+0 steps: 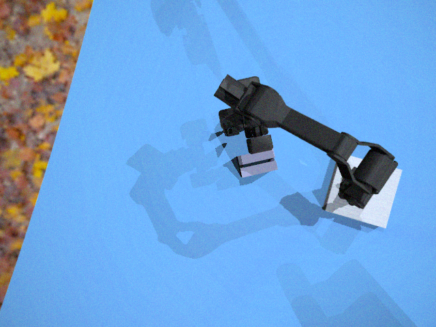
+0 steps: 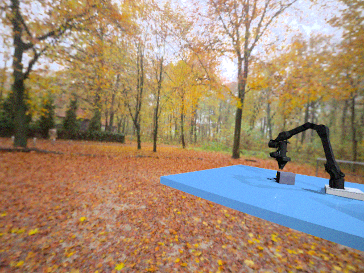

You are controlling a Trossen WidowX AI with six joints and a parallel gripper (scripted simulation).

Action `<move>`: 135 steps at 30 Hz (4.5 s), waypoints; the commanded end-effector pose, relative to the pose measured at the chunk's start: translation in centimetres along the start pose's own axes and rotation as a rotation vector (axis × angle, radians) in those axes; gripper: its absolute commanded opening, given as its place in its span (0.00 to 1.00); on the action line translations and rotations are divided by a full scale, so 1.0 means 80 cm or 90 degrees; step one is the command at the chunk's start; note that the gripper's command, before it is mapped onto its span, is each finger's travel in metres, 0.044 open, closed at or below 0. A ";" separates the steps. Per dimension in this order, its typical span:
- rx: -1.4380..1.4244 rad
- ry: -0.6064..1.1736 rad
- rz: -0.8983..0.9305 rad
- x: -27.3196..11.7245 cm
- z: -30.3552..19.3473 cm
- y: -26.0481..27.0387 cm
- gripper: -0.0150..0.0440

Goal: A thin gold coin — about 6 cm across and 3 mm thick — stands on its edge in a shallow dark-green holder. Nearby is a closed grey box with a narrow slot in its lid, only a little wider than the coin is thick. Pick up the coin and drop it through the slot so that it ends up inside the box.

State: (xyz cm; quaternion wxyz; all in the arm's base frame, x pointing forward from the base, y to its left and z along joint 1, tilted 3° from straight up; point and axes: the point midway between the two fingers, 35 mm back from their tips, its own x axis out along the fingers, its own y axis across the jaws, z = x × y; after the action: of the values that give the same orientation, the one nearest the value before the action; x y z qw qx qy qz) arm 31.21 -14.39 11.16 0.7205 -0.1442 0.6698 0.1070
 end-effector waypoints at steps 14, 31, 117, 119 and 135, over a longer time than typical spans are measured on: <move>-0.002 0.003 0.000 0.035 0.000 -0.001 0.53; -0.002 0.003 0.000 0.070 -0.001 0.000 0.53; -0.010 0.002 0.003 -0.032 0.011 0.045 0.25; -0.010 0.002 0.003 -0.033 0.012 0.052 0.25; -0.010 0.002 0.005 -0.033 0.013 0.103 0.25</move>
State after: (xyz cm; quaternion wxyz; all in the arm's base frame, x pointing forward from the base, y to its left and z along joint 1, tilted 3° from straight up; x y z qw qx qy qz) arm 29.46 -6.72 13.35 0.7180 -0.1473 0.6701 0.1170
